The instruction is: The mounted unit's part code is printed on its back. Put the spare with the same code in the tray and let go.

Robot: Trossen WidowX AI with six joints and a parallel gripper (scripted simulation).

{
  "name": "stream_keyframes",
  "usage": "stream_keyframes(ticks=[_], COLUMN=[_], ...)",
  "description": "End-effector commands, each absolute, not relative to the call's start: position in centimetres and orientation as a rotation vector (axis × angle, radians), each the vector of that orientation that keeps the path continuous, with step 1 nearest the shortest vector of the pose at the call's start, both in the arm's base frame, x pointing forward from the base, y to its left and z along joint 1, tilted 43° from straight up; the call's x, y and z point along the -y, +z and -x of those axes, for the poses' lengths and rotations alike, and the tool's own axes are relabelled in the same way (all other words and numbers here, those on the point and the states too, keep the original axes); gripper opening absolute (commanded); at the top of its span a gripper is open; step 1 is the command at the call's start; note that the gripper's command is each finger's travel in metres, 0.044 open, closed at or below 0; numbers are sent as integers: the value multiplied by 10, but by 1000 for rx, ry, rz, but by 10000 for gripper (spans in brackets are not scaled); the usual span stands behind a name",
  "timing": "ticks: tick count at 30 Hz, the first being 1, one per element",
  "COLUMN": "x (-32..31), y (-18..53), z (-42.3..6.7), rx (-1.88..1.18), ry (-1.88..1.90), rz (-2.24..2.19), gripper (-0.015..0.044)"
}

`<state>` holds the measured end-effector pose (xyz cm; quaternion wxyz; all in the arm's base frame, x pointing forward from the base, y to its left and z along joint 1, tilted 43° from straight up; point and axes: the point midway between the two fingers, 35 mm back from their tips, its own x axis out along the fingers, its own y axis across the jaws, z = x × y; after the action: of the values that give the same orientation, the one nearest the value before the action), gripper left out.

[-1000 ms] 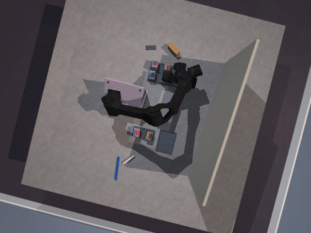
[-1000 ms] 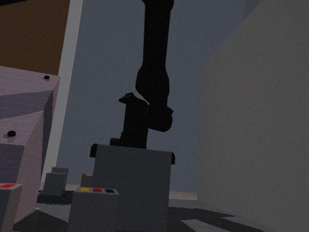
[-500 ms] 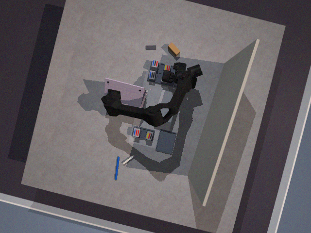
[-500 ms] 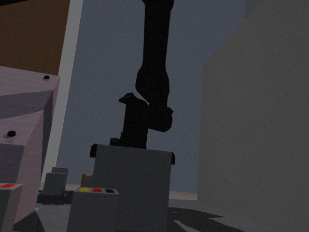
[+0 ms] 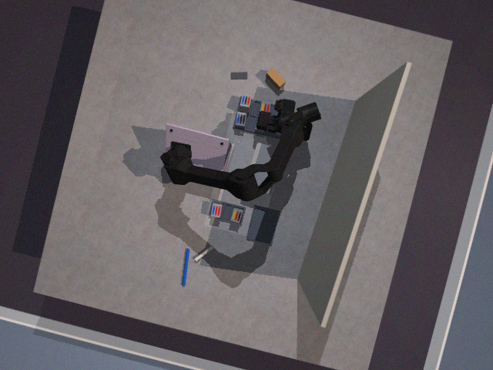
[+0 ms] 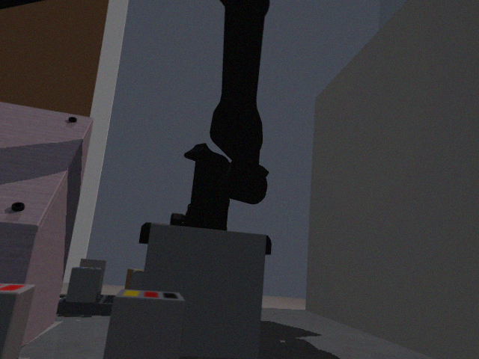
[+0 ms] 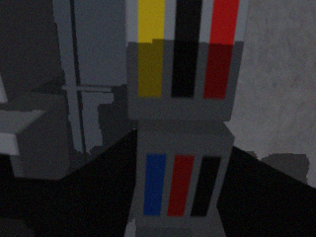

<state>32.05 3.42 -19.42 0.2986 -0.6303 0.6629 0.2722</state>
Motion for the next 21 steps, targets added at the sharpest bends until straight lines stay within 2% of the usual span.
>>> stream_keyframes(ticks=[1, 10, 21], x=[-34, -35, -88], y=[-194, -193, -135], z=[-321, -321, -322], rx=[-1761, -1761, -1761], ry=[723, 723, 727], rz=[1674, 1674, 1677], gripper=[4, 0, 0])
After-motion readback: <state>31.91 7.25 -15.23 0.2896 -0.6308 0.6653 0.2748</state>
